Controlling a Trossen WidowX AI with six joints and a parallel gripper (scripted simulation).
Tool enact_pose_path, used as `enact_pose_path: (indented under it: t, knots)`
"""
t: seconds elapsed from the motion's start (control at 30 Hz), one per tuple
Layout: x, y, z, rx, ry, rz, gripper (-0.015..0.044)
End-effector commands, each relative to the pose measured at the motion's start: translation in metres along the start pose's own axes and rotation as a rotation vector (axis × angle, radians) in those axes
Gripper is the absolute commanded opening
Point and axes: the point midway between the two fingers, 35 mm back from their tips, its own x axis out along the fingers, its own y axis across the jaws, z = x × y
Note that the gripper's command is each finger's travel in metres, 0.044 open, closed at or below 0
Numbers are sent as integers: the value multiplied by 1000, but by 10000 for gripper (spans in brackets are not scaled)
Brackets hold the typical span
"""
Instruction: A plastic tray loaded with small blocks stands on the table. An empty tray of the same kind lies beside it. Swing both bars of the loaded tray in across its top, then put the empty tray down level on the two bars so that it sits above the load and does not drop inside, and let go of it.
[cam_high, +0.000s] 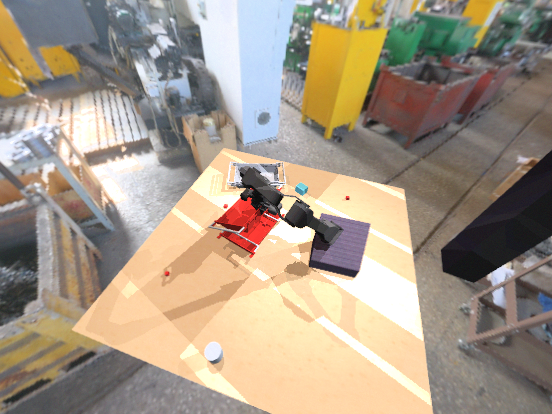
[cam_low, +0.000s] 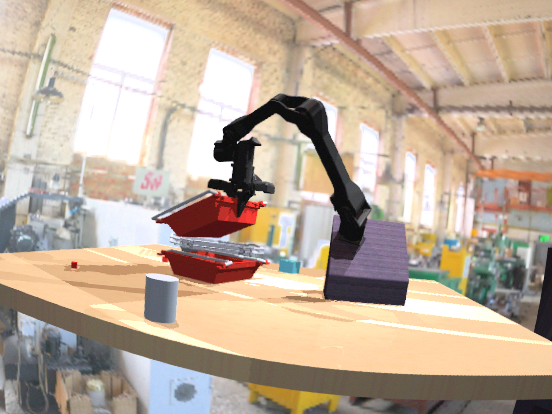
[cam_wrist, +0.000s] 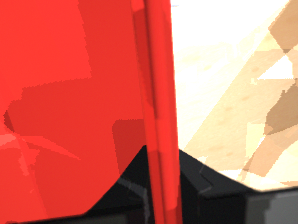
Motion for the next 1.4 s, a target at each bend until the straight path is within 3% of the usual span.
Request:
enact_pose_path:
  t: [0.0,0.8,1.37]
  knots:
    - [-3,4,1,1,4,23,0]
    - [45,3,0,1,6,23,0]
    - [53,-8,0,1,7,23,0]
